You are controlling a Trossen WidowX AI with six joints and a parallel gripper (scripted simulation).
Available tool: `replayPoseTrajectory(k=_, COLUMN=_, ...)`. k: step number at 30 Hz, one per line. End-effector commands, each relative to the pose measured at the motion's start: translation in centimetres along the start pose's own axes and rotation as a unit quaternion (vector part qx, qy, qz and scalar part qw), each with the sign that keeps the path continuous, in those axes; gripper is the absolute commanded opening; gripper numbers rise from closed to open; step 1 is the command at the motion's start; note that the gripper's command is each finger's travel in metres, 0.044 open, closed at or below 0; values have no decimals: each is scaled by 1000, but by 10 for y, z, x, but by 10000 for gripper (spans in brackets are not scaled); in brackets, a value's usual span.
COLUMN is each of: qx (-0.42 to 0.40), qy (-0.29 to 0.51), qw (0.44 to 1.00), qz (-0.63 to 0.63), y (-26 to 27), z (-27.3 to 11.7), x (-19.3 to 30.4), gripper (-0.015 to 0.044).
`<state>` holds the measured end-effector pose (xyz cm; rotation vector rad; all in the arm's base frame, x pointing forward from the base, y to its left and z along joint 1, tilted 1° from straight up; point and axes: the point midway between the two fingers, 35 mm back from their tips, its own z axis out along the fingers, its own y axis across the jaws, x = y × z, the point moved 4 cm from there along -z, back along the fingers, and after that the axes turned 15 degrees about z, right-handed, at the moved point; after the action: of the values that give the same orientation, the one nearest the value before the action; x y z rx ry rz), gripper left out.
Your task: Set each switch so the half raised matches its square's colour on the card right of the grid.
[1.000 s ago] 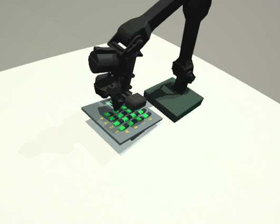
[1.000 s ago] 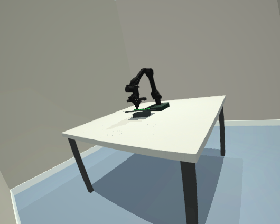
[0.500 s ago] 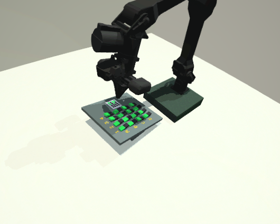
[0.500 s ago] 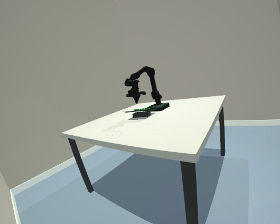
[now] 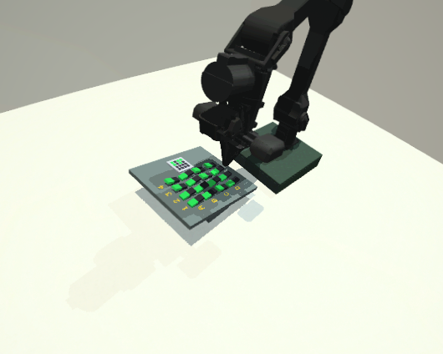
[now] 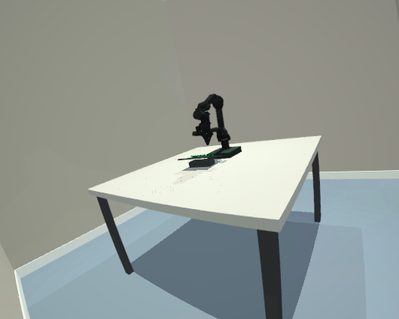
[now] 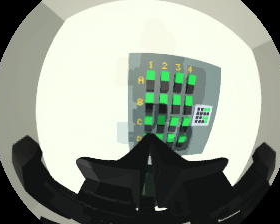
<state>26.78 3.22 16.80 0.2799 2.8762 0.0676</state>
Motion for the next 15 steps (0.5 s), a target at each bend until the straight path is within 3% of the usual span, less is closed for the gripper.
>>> replayPoseTrajectory(k=1, qx=4, qy=5, qw=1000, qz=5, y=1, z=21, x=1, gripper=0)
replayPoseTrajectory(k=15, qx=5, qy=8, qw=1000, qz=5, y=1, z=43, x=1, gripper=0)
